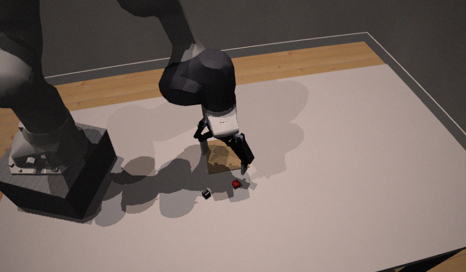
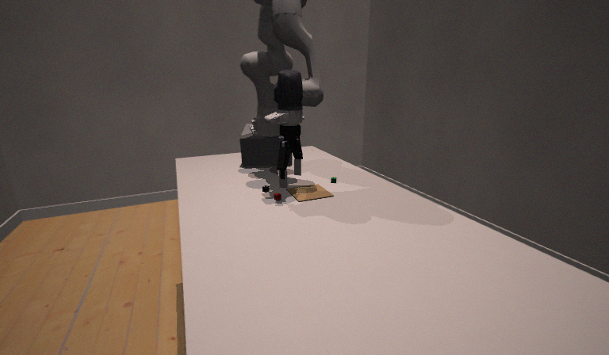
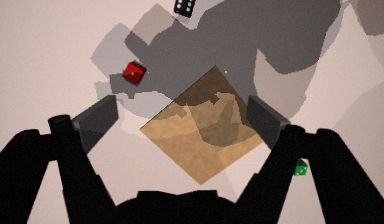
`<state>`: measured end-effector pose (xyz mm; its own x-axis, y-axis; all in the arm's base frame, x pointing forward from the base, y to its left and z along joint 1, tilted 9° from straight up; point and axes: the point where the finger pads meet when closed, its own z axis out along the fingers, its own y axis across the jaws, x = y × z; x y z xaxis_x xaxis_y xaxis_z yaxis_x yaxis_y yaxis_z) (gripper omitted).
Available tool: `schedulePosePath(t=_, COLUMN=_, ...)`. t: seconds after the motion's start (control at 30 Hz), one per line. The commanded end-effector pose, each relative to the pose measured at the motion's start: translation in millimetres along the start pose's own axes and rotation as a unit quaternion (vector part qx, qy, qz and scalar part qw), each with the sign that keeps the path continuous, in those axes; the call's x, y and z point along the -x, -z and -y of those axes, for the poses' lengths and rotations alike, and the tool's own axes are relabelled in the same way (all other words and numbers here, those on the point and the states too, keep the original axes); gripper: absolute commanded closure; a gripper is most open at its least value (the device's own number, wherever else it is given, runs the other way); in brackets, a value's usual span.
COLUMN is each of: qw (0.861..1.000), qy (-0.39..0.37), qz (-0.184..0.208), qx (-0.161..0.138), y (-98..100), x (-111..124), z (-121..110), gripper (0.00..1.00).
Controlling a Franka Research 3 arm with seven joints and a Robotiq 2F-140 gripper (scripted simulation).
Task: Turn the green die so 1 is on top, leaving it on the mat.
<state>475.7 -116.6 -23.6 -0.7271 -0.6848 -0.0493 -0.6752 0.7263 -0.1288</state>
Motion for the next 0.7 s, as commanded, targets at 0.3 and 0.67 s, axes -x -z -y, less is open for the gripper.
schedulePosePath(t=0.3, qw=0.999, qy=-0.031, qz=0.004, qx=-0.007, y=1.0, x=48.3, z=-71.9, gripper=0.0)
schedulePosePath(t=0.67, qw=0.999, qy=-0.031, qz=0.004, qx=-0.007, y=0.4, x=90.5, z=-140.9, gripper=0.0)
